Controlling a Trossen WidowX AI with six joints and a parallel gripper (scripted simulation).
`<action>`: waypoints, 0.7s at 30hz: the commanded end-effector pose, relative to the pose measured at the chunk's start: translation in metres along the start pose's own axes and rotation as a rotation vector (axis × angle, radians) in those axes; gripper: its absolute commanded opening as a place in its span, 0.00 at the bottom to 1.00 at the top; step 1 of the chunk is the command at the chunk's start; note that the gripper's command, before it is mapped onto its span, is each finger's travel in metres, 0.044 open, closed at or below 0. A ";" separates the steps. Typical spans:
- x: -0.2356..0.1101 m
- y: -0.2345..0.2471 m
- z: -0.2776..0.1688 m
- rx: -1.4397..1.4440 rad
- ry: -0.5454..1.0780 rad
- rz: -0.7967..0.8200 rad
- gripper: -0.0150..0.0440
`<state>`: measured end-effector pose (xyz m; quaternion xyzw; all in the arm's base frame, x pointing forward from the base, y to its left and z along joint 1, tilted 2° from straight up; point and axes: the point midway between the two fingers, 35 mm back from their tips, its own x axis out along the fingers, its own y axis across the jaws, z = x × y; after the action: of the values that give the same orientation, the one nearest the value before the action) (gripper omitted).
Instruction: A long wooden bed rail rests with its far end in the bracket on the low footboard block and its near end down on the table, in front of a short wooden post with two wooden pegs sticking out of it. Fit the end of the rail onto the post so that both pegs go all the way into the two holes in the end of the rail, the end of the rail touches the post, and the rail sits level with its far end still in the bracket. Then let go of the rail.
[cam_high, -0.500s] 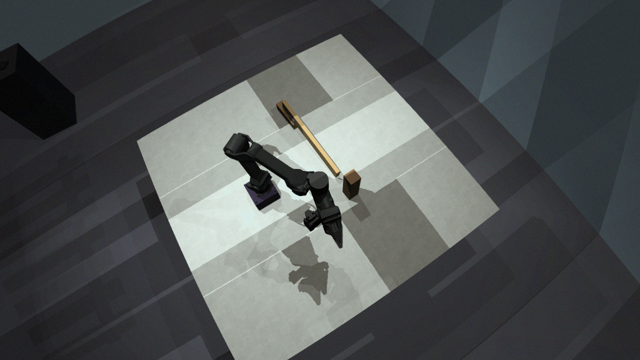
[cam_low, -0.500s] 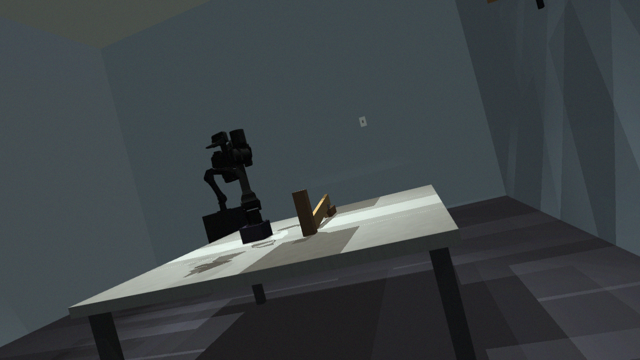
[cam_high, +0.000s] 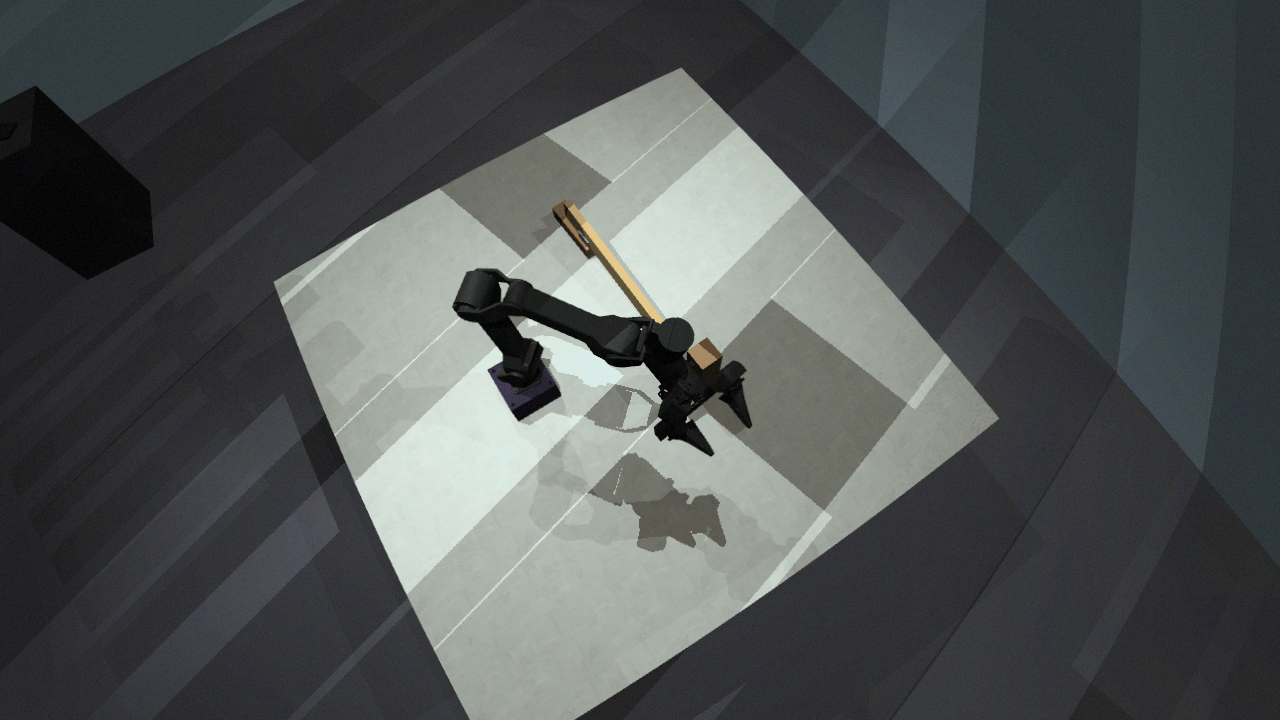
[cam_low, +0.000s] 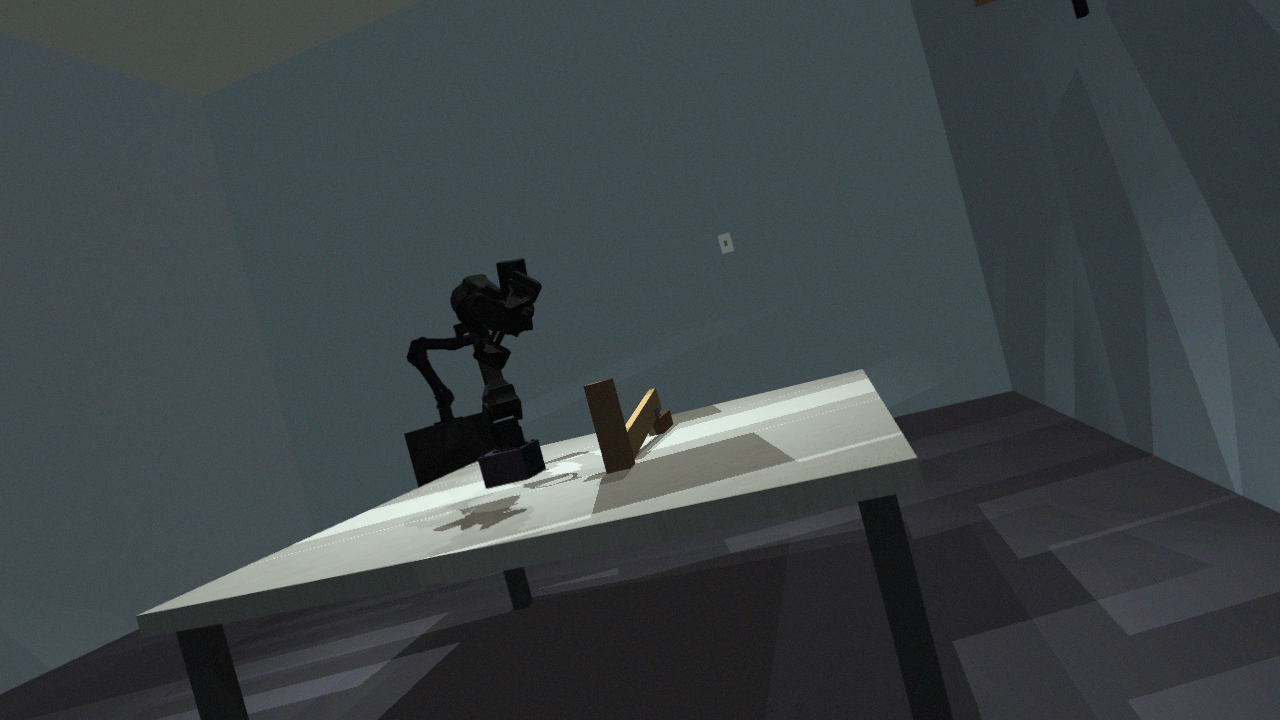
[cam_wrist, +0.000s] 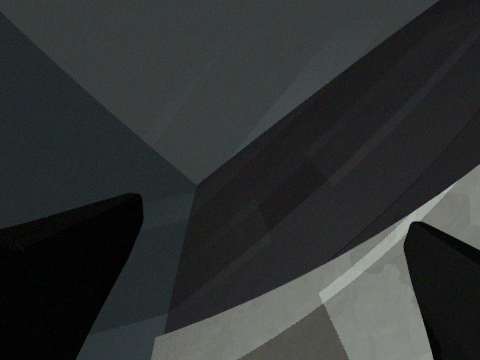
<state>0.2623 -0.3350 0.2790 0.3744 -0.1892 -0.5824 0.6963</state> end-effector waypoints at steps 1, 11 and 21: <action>-0.018 0.009 -0.076 -0.478 0.250 0.056 1.00; -0.078 0.023 -0.164 -1.073 0.548 0.297 1.00; -0.171 -0.014 -0.251 -1.925 0.862 0.792 1.00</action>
<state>0.3856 -0.1529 0.1749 -0.0829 0.3927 -0.2268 0.8874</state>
